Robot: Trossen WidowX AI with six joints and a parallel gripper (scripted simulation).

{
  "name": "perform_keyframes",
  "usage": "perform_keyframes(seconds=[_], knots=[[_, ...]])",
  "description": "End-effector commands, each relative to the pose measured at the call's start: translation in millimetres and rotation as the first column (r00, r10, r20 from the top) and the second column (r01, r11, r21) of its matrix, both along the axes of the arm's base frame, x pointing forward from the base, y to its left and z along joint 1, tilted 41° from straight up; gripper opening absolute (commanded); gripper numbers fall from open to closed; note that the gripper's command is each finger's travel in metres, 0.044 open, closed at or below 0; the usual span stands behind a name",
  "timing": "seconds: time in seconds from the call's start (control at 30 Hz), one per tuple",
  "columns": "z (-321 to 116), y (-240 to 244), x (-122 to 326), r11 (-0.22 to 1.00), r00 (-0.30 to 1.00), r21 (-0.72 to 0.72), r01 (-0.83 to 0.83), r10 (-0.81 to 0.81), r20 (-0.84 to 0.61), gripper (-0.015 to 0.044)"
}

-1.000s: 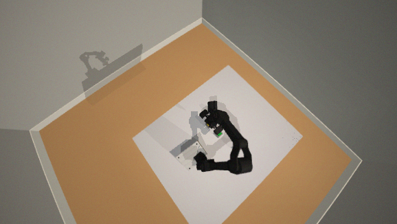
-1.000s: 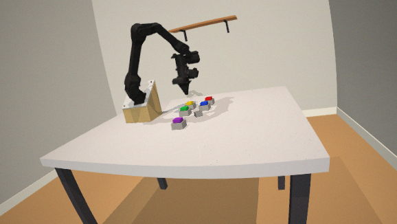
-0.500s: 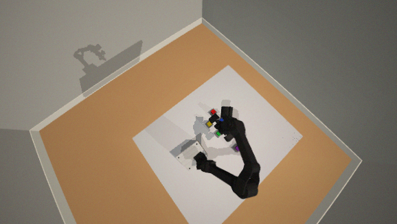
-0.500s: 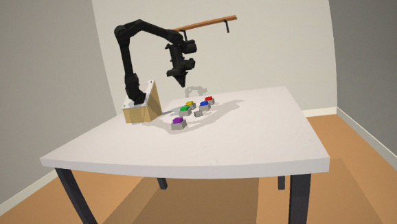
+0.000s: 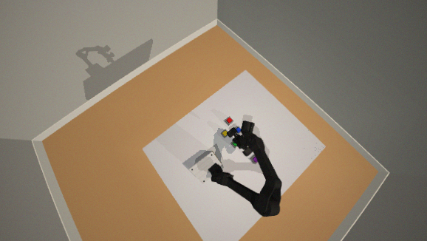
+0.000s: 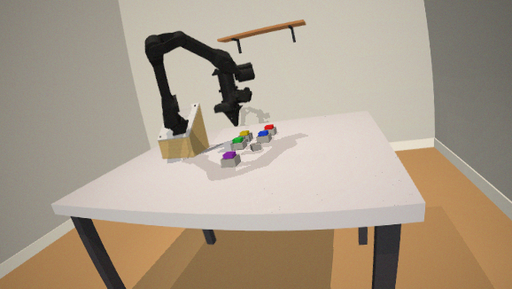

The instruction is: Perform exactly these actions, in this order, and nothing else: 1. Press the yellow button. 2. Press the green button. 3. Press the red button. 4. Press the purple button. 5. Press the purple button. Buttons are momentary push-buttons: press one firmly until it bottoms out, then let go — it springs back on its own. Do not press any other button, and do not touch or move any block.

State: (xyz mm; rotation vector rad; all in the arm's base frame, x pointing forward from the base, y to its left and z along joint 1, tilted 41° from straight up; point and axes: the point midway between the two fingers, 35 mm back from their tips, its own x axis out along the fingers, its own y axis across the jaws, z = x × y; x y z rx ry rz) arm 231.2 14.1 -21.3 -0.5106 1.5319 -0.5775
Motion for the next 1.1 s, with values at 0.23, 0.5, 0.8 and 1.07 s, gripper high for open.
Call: perform_keyframes(seconds=[0.23, 0.5, 0.8, 1.07], knots=[[-19, -19, -7, 1.000, 1.000, -0.011, -0.003, 0.003, -0.013, 0.0020], [-29, -27, -7, 1.000, 1.000, -0.011, -0.003, 0.003, -0.013, 0.0020], [-39, -37, -8, 1.000, 1.000, -0.012, -0.003, 0.003, -0.013, 0.0020], [-40, -37, -8, 1.000, 1.000, -0.012, -0.003, 0.003, -0.013, 0.0020]])
